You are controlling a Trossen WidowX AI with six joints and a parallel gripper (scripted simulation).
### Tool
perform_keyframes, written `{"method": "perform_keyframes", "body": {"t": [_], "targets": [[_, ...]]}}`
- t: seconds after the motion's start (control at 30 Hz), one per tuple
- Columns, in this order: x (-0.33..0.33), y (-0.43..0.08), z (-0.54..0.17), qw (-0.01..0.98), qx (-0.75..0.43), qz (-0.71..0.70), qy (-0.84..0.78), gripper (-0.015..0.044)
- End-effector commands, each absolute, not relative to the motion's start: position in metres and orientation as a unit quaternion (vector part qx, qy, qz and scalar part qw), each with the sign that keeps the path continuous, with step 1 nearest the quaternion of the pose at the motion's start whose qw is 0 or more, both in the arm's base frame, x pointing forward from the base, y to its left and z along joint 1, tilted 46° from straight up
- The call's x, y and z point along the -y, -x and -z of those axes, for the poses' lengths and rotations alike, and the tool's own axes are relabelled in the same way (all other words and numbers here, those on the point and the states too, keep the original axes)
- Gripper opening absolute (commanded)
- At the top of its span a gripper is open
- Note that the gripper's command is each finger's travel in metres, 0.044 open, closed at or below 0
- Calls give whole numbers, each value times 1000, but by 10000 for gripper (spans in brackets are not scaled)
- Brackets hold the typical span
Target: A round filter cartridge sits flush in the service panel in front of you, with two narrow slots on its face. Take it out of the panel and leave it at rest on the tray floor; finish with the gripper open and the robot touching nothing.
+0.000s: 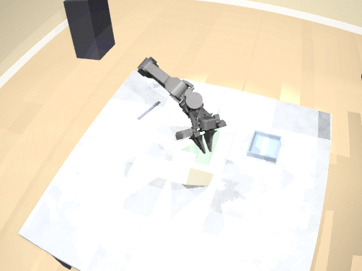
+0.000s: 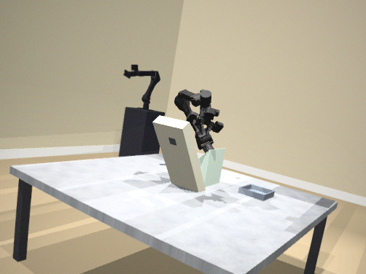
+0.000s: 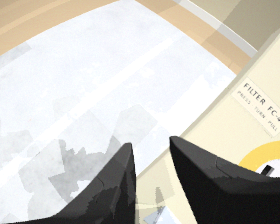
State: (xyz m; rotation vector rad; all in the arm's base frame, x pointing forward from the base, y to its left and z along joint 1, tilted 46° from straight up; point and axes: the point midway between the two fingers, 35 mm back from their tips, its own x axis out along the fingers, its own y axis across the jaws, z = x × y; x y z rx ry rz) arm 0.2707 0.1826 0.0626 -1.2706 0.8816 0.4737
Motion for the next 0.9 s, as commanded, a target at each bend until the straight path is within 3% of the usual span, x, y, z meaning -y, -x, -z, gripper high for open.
{"method": "perform_keyframes", "body": {"t": [0.0, 0.87], "targets": [[-128, -275, -129, 811, -285, 68, 506, 92], [-121, -287, -126, 817, -280, 81, 498, 92]]}}
